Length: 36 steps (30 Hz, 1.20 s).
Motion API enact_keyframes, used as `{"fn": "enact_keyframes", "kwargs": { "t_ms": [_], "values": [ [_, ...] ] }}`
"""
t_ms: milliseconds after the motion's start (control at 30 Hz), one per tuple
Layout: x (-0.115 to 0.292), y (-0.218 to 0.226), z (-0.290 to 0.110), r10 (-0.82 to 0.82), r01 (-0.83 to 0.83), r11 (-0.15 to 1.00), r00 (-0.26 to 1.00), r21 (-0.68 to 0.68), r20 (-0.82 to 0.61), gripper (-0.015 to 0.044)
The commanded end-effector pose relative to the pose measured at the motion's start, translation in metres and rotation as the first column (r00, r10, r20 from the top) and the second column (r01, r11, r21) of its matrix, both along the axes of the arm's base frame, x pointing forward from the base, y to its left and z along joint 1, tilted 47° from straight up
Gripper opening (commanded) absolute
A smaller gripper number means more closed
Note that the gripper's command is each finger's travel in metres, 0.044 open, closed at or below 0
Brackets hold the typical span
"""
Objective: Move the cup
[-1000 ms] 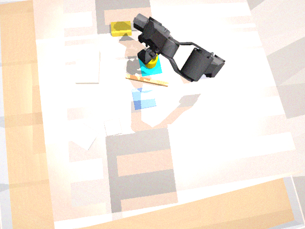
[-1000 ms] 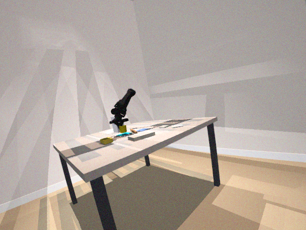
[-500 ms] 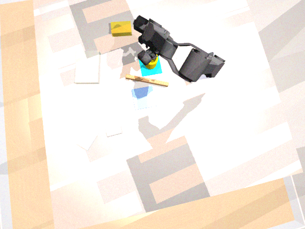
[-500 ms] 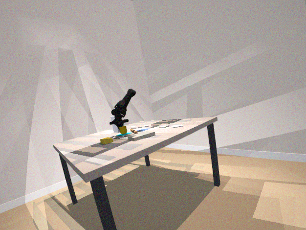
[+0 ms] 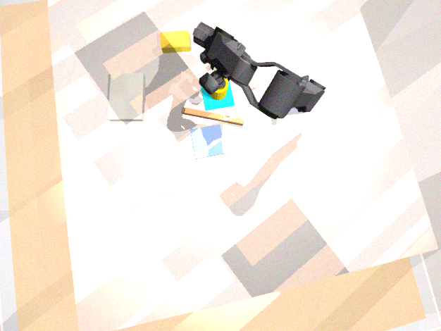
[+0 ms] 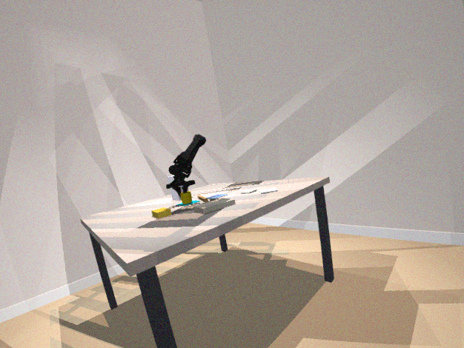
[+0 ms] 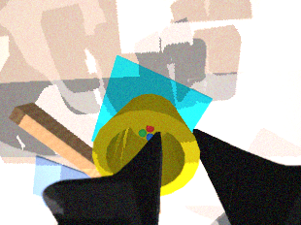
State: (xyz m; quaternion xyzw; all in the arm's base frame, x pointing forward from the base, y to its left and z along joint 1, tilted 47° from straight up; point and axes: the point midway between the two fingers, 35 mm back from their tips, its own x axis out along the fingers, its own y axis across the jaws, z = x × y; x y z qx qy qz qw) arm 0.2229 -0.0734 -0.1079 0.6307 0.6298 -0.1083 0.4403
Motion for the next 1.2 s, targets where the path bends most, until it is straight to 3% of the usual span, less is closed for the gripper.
{"fn": "enact_keyframes", "kwargs": {
  "t_ms": [0,1167],
  "values": [
    [0.000,-0.001,0.001,0.001,-0.001,1.000,1.000,0.000,0.000,0.0146],
    [-0.007,-0.037,0.035,-0.001,0.001,1.000,1.000,0.005,-0.003,0.0146]
  ]
}}
